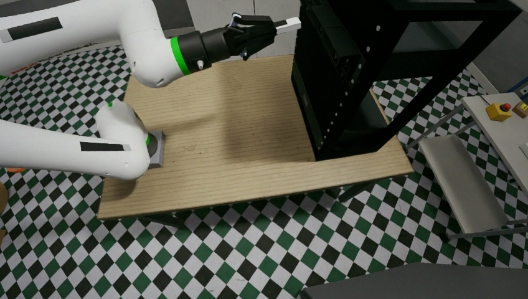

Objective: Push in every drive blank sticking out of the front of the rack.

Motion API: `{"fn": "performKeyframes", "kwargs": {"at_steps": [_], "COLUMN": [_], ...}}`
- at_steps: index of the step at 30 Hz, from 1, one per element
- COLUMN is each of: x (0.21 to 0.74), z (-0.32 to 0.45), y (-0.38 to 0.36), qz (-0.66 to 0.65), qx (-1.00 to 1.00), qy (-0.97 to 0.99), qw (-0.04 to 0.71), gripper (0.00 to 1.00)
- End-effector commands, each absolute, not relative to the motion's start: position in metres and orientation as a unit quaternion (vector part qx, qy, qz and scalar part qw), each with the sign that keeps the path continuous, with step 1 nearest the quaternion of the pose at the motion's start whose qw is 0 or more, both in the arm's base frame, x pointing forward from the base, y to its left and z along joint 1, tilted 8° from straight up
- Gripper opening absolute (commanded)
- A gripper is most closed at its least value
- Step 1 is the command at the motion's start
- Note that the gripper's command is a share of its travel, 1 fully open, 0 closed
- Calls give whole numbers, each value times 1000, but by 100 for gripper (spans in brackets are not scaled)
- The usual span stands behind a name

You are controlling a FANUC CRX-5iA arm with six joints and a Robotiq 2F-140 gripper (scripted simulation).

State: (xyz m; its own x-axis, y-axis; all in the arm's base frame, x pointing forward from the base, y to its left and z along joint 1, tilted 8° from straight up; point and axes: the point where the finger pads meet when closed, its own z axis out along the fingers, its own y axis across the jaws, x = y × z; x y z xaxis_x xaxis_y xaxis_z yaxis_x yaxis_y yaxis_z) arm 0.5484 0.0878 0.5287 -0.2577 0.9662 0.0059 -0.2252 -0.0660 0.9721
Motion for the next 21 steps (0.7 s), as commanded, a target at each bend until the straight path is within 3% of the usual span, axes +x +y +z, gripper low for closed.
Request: {"fn": "performKeyframes", "kwargs": {"at_steps": [1,11,21], "x": [548,585,586], "z": [530,536,536], "y": [88,93,93], "qz": [566,566,566], "qx": [435,435,435], "qy": [489,489,489], "qw": [502,502,502], "gripper": [10,10,10]}}
